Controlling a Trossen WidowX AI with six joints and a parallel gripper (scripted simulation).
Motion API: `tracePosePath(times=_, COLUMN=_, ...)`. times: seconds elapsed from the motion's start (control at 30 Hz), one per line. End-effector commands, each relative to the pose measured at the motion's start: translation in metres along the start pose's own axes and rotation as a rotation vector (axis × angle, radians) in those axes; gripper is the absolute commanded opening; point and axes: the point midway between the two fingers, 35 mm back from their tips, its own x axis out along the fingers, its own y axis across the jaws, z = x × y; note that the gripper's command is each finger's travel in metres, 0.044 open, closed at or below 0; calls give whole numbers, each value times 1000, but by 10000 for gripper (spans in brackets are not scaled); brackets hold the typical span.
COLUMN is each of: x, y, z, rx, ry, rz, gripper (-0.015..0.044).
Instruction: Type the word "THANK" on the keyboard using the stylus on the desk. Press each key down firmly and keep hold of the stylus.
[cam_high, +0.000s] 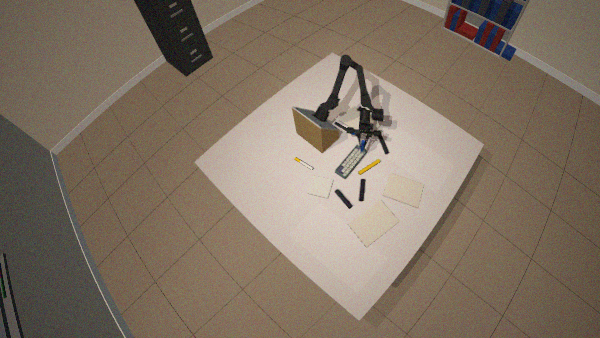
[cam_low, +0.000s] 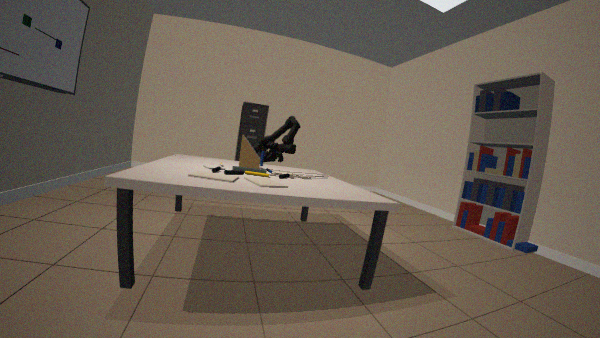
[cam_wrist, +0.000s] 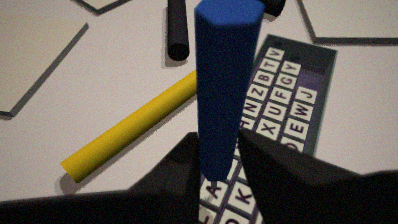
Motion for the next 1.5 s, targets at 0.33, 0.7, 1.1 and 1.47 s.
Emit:
tracePosePath(times=0.33, x=5, y=-1, z=-7, rx=6, ry=-7, rz=-2, gripper=81)
tracePosePath(times=0.7, x=7, y=-1, z=-10, rx=6, ry=-7, rz=-2, gripper=81)
tracePosePath(times=1.1, x=2, y=0, z=-1, rx=6, ry=-7, rz=-2, gripper=81)
tracePosePath(times=1.47, x=-12, y=0, z=23, rx=5, ry=-9, rz=-1, gripper=81)
